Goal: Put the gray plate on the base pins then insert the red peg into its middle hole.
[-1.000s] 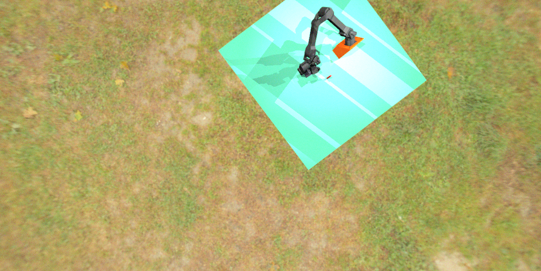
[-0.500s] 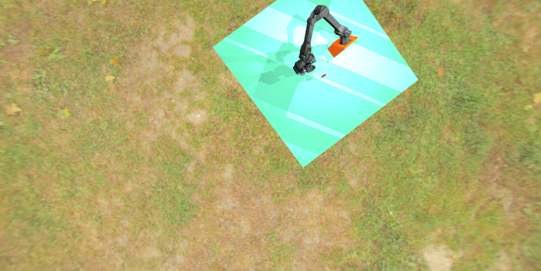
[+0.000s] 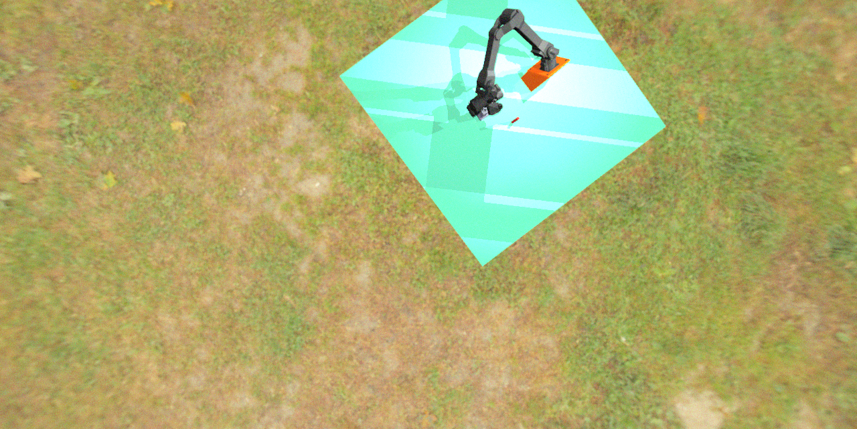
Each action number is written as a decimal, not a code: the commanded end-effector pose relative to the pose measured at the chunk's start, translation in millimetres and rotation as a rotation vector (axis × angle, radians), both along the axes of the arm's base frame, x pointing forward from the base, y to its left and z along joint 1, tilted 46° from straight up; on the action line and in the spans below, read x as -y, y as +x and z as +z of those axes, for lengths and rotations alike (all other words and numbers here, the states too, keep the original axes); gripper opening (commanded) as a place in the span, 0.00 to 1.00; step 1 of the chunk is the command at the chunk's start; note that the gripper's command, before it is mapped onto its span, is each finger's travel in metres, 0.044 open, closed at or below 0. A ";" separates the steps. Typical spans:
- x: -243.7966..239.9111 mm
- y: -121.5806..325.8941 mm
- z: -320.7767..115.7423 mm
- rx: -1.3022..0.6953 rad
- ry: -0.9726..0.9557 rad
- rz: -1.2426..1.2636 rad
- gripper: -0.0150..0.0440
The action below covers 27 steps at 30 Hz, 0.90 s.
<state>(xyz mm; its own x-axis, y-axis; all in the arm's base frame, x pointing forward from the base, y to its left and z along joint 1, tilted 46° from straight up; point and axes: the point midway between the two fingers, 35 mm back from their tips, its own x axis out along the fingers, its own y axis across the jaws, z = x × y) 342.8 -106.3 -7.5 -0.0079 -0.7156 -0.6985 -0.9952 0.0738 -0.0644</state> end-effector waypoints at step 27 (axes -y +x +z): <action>-144.9 -26.2 11.9 0.794 0.040 -0.763 1.00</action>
<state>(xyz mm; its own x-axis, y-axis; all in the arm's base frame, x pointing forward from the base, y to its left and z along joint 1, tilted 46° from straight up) 332.9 12.8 29.7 0.0274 -0.7032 -0.7105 -0.7344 0.4681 -0.4915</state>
